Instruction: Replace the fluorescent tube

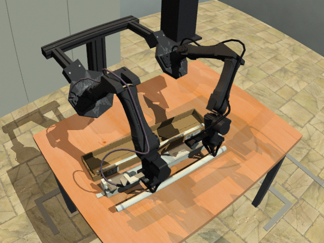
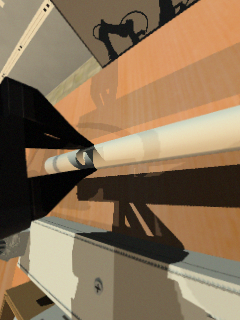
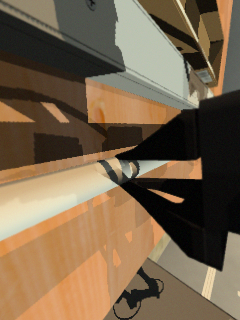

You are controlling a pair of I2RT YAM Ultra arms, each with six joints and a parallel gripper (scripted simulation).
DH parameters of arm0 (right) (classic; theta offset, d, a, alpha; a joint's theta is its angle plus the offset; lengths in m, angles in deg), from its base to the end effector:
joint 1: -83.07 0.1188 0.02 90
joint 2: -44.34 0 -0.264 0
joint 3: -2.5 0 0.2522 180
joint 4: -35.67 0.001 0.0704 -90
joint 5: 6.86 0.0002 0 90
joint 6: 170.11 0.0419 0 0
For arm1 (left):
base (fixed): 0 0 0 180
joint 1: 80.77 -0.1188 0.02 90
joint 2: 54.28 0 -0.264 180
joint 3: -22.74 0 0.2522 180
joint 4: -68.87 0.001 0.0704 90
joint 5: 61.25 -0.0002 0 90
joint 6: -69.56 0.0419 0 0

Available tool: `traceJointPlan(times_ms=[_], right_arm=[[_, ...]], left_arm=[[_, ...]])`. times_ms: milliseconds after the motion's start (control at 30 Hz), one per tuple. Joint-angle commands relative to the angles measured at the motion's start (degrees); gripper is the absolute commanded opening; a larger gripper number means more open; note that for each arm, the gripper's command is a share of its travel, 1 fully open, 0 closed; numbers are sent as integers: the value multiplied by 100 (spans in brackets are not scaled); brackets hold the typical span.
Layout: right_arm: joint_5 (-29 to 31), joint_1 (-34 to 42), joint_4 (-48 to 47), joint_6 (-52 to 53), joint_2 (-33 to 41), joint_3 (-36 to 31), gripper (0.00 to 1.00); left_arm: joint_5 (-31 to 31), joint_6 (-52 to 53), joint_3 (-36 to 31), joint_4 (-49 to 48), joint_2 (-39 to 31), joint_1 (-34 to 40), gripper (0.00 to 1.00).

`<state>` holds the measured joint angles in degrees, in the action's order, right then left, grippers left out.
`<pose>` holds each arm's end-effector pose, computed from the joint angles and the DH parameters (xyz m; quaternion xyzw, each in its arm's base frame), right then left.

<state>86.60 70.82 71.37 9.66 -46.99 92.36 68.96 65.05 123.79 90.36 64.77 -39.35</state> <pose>0.3589 -0.0795 0.3083 0.7042 0.5528 0.2573 0.3637 0.3687 -0.2879 0.2064 0.6942 0.5108 0.4385 0.2547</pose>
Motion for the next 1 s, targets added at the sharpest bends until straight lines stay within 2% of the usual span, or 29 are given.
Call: traceJointPlan(times_ms=[0, 200, 300, 767, 867, 967], right_arm=[[77, 53, 258, 50, -10, 235, 11], [-12, 62, 568, 63, -138, 449, 11], [38, 61, 465, 59, -68, 458, 11], [-15, 77, 1657, 96, -513, 1295, 11], [3, 75, 1492, 93, -529, 1316, 11], [-42, 73, 1798, 104, -597, 1456, 11]], left_arm=[[-65, -121, 252, 304, 63, 173, 11], [-96, -255, 484, 710, 100, 163, 11], [-89, -219, 502, 581, 42, 163, 11], [-252, -715, 1422, 2109, 391, -8, 11], [-231, -662, 1470, 1926, 415, 57, 11], [-276, -777, 1626, 2293, 474, -22, 11]])
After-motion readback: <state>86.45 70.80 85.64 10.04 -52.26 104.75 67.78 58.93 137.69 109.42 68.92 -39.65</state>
